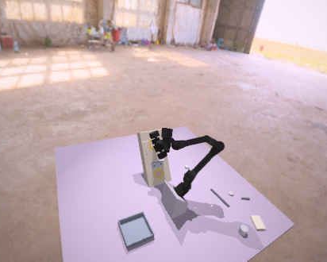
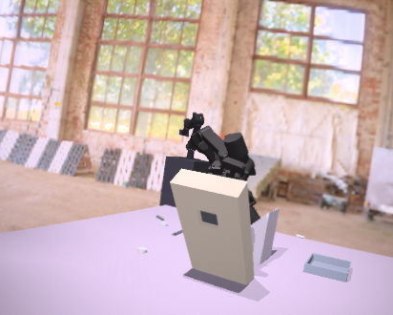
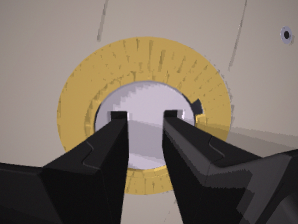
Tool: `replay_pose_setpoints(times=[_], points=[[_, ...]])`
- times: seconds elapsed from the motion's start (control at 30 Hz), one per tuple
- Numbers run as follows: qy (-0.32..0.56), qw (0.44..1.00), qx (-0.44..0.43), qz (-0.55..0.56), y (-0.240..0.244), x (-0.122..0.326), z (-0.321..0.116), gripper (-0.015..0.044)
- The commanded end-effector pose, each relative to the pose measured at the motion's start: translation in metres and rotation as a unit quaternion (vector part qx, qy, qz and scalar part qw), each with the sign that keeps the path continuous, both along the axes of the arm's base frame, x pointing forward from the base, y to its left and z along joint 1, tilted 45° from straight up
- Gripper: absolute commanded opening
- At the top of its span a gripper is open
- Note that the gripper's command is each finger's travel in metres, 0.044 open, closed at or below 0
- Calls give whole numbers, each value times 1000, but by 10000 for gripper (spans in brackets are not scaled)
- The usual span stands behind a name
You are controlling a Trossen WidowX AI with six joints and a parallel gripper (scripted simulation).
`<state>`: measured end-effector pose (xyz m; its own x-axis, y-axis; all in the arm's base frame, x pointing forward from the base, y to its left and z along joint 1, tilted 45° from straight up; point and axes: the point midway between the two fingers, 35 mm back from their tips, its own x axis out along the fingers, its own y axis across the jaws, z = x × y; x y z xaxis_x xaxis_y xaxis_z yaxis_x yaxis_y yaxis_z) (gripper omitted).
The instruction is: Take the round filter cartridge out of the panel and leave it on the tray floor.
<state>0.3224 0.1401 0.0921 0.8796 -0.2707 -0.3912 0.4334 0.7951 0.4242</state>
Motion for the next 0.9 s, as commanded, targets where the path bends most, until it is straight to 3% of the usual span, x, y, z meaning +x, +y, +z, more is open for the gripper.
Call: replay_pose_setpoints(times=[0.0, 0.43, 0.87], points=[[19, 998, -52, 23, -2, 4, -1, 0], [78, 960, -244, 110, -2, 4, -1, 0], [78, 970, -211, 96, 13, -31, 12, 0]])
